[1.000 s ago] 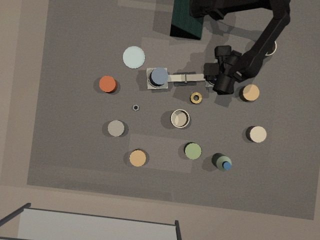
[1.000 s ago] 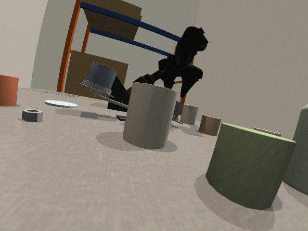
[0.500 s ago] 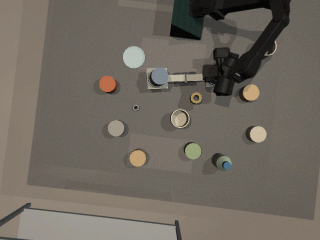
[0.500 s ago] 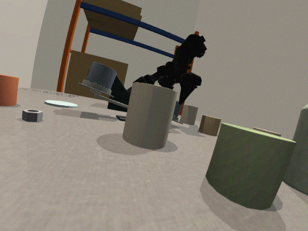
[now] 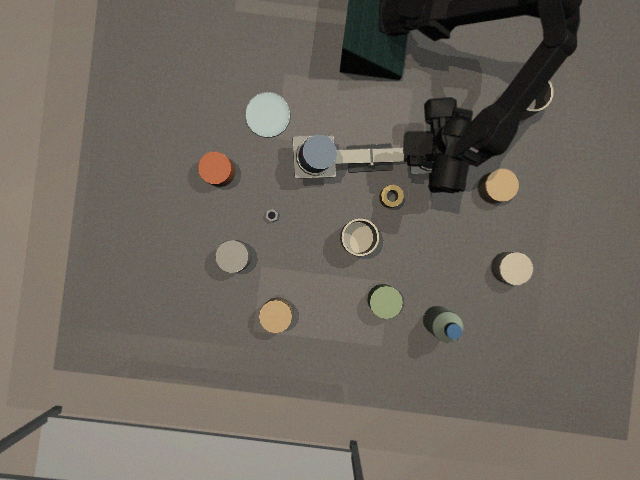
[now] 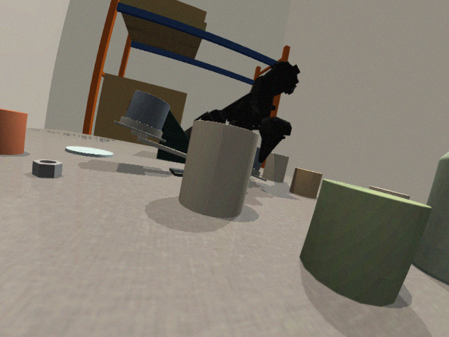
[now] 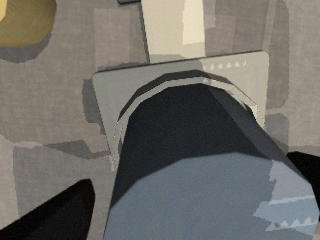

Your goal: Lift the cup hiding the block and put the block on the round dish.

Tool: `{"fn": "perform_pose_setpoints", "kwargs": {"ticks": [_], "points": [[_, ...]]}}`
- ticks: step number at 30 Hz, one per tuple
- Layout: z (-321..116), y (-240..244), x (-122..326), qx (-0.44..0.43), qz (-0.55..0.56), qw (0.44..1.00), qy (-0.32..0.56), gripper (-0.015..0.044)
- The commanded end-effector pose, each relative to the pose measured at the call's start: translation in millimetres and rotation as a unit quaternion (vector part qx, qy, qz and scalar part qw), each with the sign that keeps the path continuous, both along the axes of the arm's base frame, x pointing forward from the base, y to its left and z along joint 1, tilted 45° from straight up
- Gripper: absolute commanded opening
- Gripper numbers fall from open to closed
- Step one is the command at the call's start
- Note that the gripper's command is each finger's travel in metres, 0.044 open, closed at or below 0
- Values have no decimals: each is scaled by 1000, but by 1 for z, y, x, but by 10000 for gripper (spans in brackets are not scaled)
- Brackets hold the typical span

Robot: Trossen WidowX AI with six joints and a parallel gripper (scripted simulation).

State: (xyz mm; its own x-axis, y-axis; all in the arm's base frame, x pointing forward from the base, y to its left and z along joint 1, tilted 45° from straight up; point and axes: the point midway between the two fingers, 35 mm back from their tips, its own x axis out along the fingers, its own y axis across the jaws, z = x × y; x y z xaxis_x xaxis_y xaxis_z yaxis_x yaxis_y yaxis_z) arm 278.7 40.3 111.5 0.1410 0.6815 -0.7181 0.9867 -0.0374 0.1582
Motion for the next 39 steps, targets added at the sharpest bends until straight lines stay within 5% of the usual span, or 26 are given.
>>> {"fn": "perform_pose_setpoints", "kwargs": {"ticks": [1,6,9,17,29,39], "points": [[-5,6,-1,4,-1,1000,4,440],[-9,10,-1,4,-1,1000,4,440],[-9,10,-1,4,-1,1000,4,361],[-9,10,-1,4,-1,1000,4,308],[-1,1,0,3,-7,1000,5,0],[7,-9,0,1,-15,1000,7,0]]}}
